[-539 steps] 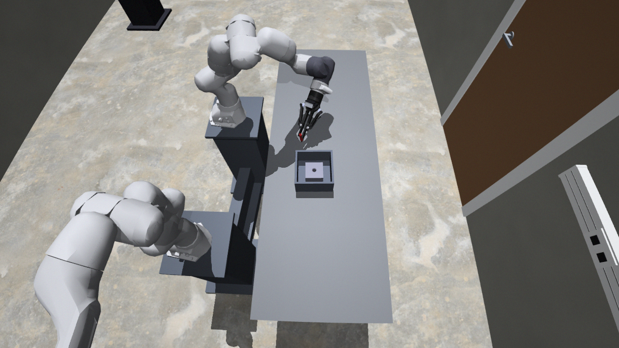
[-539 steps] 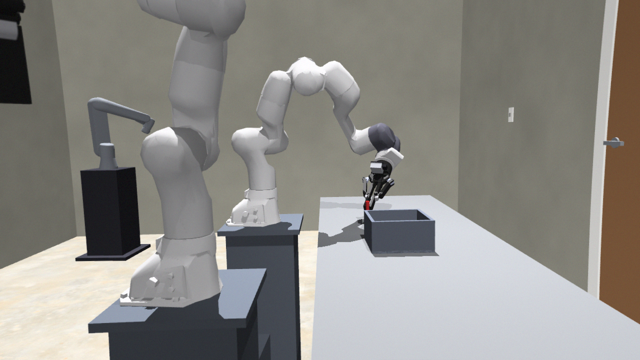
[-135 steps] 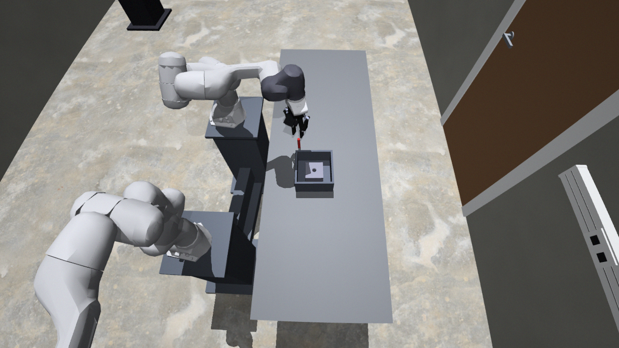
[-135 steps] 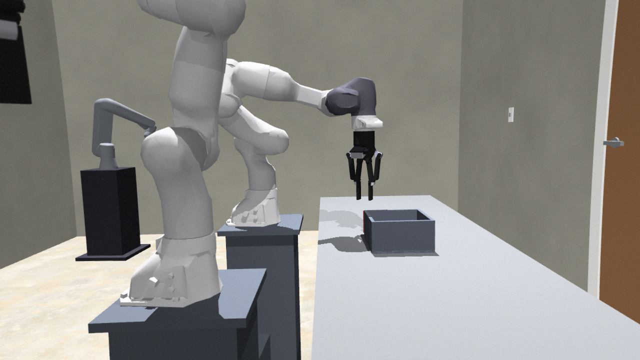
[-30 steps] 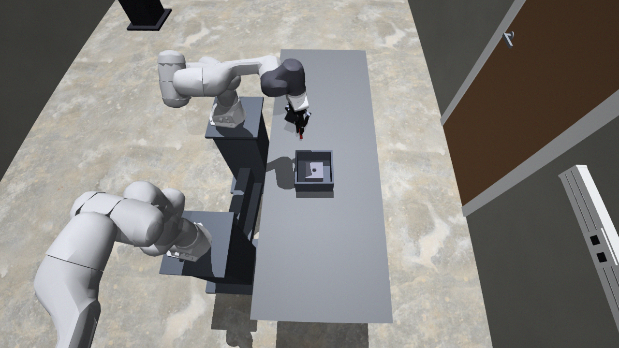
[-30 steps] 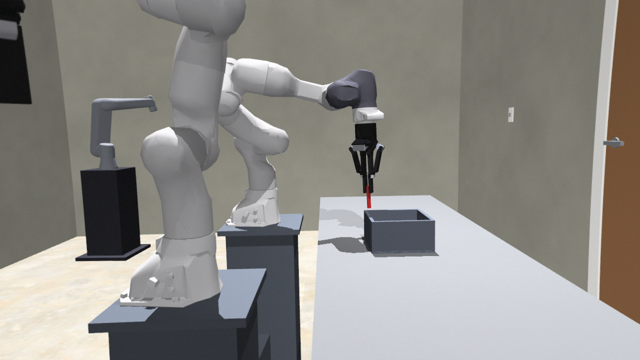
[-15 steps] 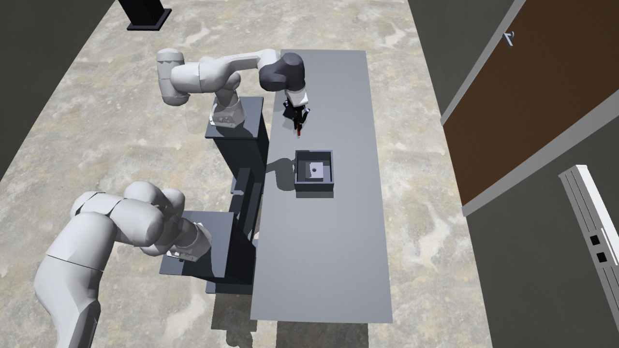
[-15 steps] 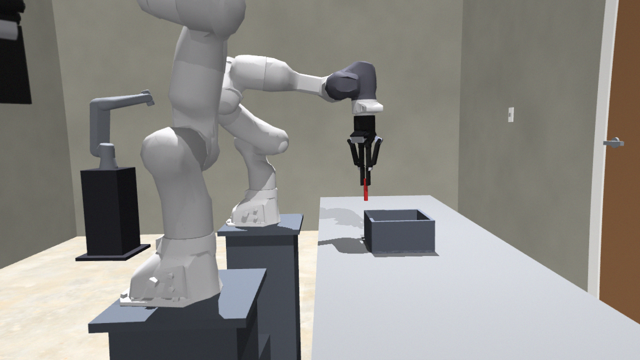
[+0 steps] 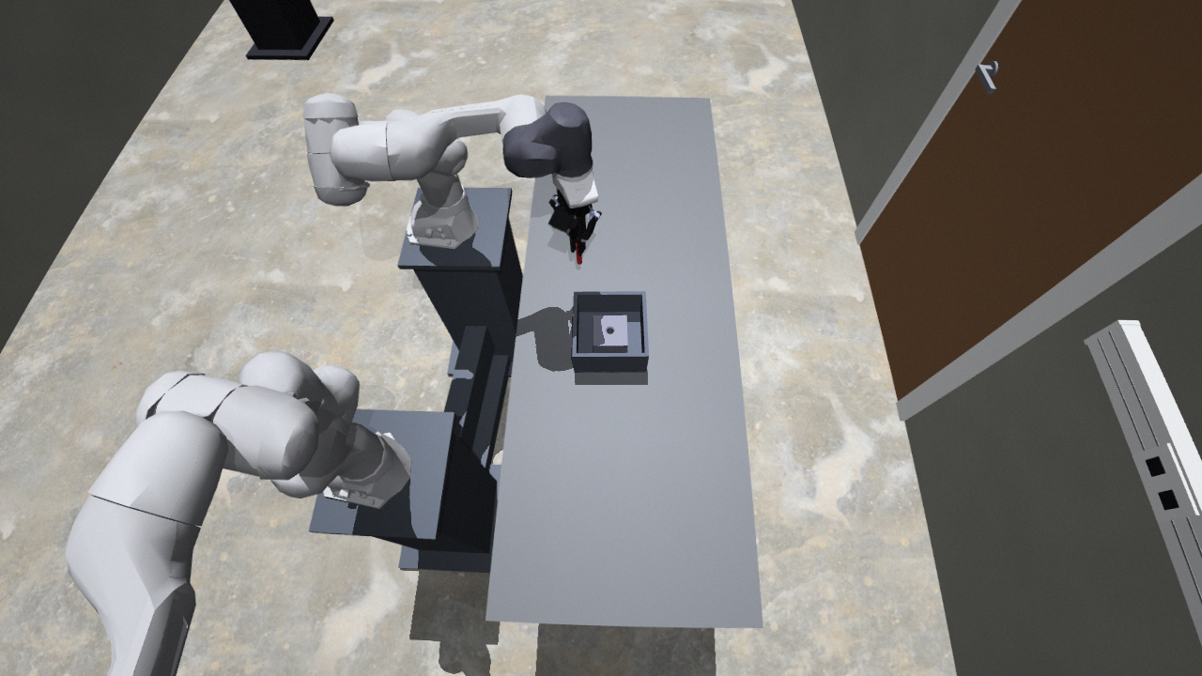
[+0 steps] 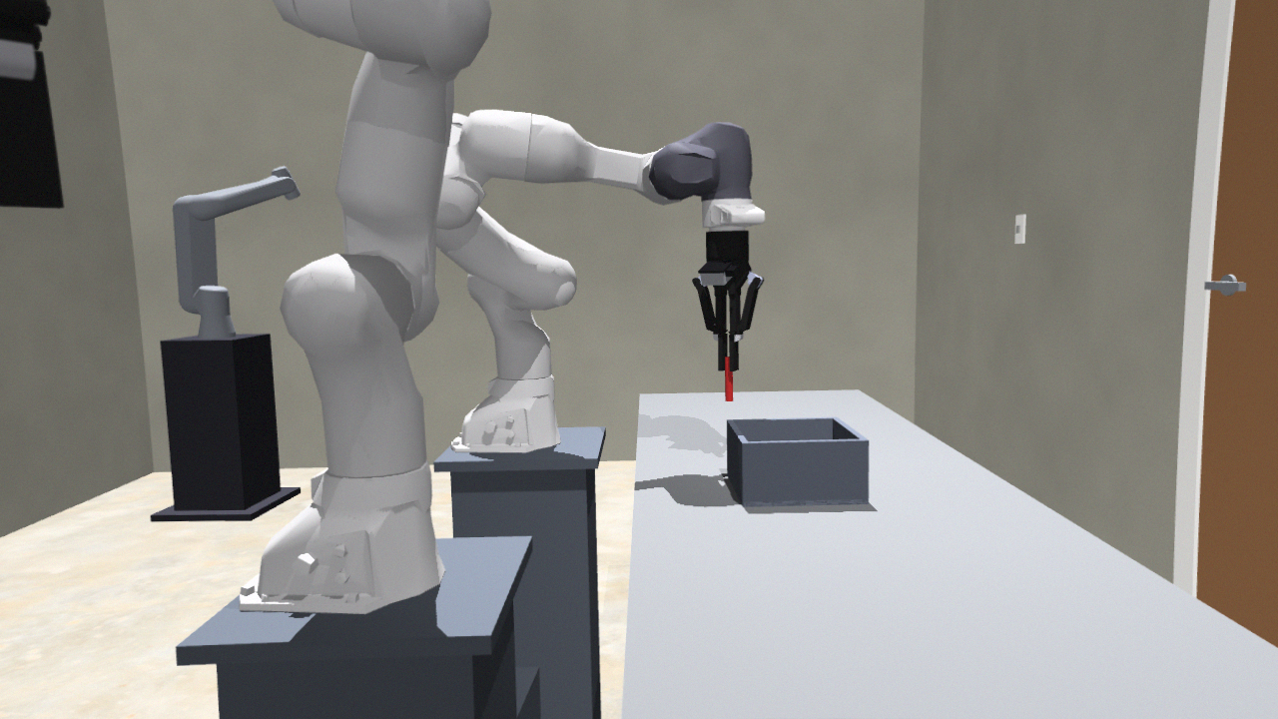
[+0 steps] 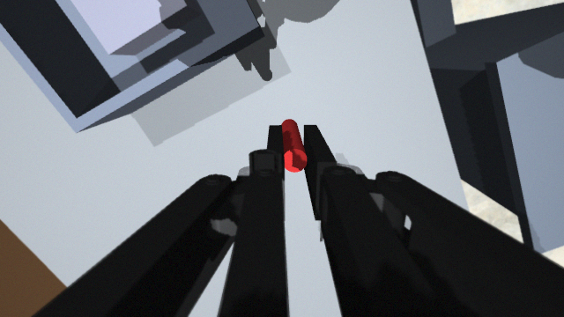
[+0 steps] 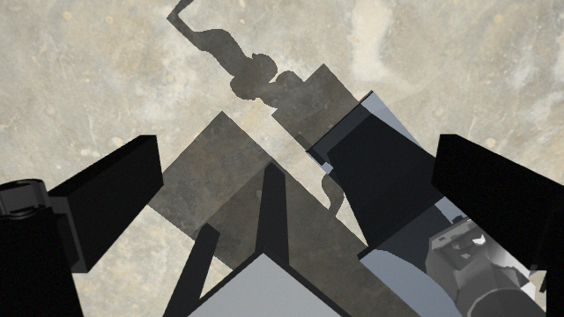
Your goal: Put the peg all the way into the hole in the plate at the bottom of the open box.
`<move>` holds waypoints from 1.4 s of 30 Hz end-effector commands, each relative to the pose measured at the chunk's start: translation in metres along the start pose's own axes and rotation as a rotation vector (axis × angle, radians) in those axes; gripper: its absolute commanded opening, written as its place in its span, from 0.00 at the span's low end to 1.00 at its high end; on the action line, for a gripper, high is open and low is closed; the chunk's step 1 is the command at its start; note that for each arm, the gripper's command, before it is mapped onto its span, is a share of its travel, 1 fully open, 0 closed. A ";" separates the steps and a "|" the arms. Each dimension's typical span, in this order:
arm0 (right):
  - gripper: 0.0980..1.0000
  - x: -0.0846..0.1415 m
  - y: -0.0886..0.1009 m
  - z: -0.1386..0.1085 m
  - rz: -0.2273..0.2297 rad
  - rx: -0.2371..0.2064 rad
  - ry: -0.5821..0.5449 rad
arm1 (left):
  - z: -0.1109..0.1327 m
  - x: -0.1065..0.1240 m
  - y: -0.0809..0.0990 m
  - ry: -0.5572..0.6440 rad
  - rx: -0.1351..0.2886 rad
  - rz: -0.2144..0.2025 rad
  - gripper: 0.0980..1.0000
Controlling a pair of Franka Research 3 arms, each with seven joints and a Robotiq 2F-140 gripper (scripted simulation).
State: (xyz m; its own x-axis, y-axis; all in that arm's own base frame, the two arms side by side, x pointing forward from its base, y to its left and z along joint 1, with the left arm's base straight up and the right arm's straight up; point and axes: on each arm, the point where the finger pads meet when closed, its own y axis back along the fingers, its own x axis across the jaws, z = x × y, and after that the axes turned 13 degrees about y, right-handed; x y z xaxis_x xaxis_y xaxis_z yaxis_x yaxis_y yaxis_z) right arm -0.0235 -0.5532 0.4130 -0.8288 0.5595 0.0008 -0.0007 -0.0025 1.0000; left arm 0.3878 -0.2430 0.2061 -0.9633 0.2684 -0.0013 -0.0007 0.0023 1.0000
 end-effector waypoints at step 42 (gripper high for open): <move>1.00 -0.001 0.000 0.000 -0.001 0.002 -0.006 | -0.150 -0.121 0.000 0.004 -0.002 0.001 0.00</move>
State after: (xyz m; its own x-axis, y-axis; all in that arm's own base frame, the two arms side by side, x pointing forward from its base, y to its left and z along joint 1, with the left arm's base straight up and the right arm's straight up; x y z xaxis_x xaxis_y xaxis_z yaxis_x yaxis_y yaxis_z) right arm -0.0235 -0.5532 0.4130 -0.8288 0.5595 0.0008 -0.0007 -0.0025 1.0000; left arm 0.4651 -0.4197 0.2075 -0.9583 0.2859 -0.0050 -0.0054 -0.0006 1.0000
